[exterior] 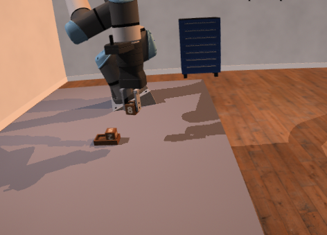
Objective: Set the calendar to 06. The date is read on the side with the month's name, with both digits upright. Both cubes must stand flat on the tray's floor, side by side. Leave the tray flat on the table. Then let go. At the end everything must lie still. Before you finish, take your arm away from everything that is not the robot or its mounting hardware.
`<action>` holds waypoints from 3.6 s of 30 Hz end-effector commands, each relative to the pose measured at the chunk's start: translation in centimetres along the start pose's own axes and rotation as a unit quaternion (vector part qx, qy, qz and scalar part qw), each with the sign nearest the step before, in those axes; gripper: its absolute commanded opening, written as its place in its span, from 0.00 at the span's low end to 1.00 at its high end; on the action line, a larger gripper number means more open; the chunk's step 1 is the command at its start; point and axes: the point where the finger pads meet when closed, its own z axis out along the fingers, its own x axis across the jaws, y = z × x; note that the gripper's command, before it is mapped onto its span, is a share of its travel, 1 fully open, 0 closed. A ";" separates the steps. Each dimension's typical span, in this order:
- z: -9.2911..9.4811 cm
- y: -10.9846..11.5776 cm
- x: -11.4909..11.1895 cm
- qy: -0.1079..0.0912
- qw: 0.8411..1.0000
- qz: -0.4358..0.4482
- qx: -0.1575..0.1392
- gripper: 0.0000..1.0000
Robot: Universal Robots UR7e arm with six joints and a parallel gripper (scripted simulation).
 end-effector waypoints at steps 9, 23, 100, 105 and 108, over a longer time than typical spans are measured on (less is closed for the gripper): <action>-0.2 -1.1 1.1 -0.002 0.992 -0.130 0.000 0.60; -0.4 -2.2 3.1 -0.003 0.946 -0.323 0.000 0.60; -1.1 -2.4 11.2 0.002 0.600 -0.800 0.000 0.60; -0.7 -2.4 11.2 0.002 0.600 -0.800 0.000 0.60; -0.5 -2.4 11.2 0.002 0.600 -0.800 0.000 0.60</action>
